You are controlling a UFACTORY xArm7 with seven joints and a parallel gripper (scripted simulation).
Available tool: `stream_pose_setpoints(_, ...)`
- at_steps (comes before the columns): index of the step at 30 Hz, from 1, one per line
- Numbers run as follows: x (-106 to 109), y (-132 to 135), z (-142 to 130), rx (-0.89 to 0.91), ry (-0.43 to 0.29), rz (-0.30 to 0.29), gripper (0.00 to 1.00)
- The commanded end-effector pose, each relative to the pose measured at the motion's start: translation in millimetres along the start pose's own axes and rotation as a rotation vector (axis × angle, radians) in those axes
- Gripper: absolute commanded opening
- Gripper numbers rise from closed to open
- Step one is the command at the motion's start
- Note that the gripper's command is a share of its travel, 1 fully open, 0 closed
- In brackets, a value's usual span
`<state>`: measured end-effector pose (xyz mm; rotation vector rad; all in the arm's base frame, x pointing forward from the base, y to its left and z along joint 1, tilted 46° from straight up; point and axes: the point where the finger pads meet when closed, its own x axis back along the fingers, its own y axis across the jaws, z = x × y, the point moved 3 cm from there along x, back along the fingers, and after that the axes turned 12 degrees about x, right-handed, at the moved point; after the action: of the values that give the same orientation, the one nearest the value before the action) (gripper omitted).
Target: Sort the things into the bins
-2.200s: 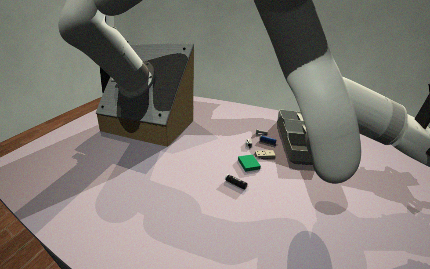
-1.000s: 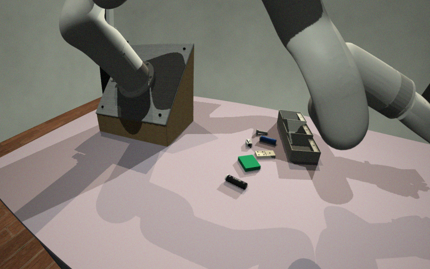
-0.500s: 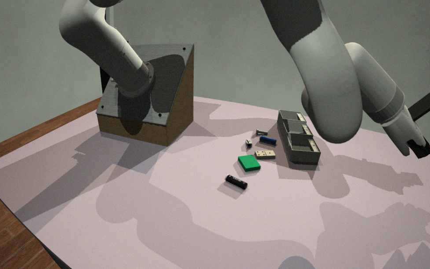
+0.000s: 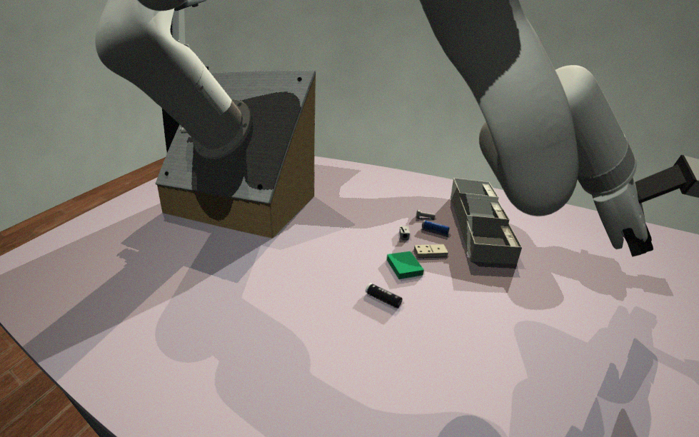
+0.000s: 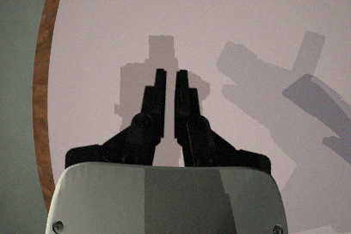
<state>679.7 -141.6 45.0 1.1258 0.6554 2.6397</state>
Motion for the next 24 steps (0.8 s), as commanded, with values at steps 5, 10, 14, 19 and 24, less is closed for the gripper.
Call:
stream_pose_setpoints(5,2.8,-19.5,-17.9,-0.049,-0.094,0.043,0.07)
stream_pose_setpoints(10,8.2,-37.9,-34.2,-0.082,-0.178,0.074,0.07)
stream_pose_setpoints(14,15.6,-54.8,-47.3,-0.108,-0.260,0.102,0.07)
stream_pose_setpoints(19,16.4,-56.7,-48.9,-0.108,-0.260,0.102,0.07)
stream_pose_setpoints(24,27.4,-75.1,-62.4,-0.125,-0.338,0.126,0.07)
